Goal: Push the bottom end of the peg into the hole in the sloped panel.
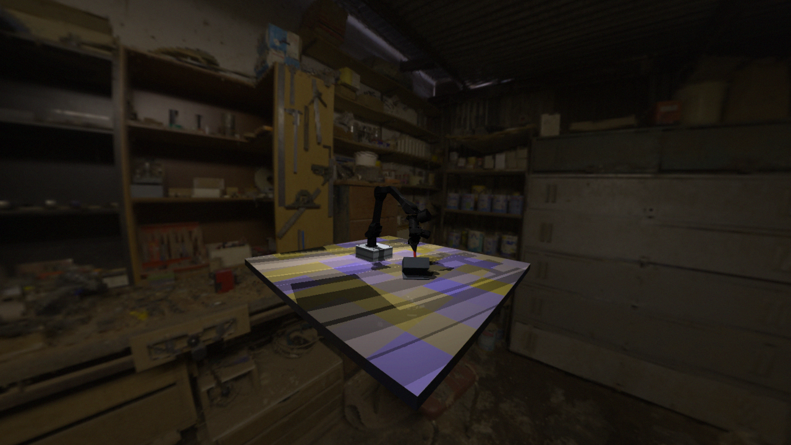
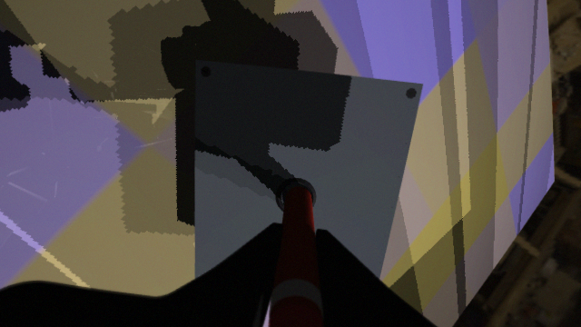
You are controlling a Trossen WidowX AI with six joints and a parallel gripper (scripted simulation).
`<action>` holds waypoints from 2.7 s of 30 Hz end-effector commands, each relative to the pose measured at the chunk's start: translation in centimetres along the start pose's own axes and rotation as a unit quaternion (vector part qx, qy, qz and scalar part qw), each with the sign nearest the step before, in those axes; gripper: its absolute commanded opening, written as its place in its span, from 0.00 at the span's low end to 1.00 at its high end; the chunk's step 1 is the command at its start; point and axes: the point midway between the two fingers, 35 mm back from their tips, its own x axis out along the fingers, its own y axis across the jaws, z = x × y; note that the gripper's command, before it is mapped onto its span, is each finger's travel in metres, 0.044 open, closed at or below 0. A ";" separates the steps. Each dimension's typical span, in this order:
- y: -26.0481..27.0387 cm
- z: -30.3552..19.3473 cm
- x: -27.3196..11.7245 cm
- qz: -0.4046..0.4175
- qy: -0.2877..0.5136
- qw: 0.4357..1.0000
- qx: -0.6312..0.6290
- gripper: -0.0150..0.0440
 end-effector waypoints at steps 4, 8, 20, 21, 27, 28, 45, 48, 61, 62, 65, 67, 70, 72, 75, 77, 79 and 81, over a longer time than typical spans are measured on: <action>0.2 -0.1 0.3 0.003 0.002 1.000 -0.003 0.25; 0.2 -0.1 0.3 0.003 0.002 1.000 -0.003 0.25; 0.2 -0.1 0.4 0.003 0.002 1.000 -0.003 0.25; 0.2 -0.1 0.4 0.003 0.002 1.000 -0.003 0.25; 0.1 -0.1 0.5 0.003 0.002 1.000 -0.003 0.25; 0.1 -0.1 0.6 0.003 0.002 1.000 -0.003 0.25; -0.1 0.0 1.1 0.003 0.002 1.000 -0.003 0.25; -0.1 0.0 1.3 0.003 0.002 1.000 -0.004 0.25; -0.2 -0.1 1.8 0.003 0.002 1.000 -0.004 0.25; -0.2 -0.1 1.8 0.003 0.002 1.000 -0.004 0.25; -0.2 -0.1 2.0 0.003 0.002 1.000 -0.004 0.25; -0.2 -0.1 2.0 0.003 0.002 1.000 -0.004 0.25; -0.2 -0.1 2.2 0.003 0.002 1.000 -0.004 0.25; -0.3 -0.1 2.3 0.003 0.002 1.000 -0.004 0.25; -0.3 -0.1 2.4 0.002 0.002 1.000 -0.004 0.25; -0.3 -0.1 2.5 0.002 0.002 1.000 -0.004 0.25; -0.3 -0.1 2.6 0.002 0.002 1.000 -0.004 0.25; -0.2 -0.1 2.6 0.002 0.002 1.000 -0.004 0.25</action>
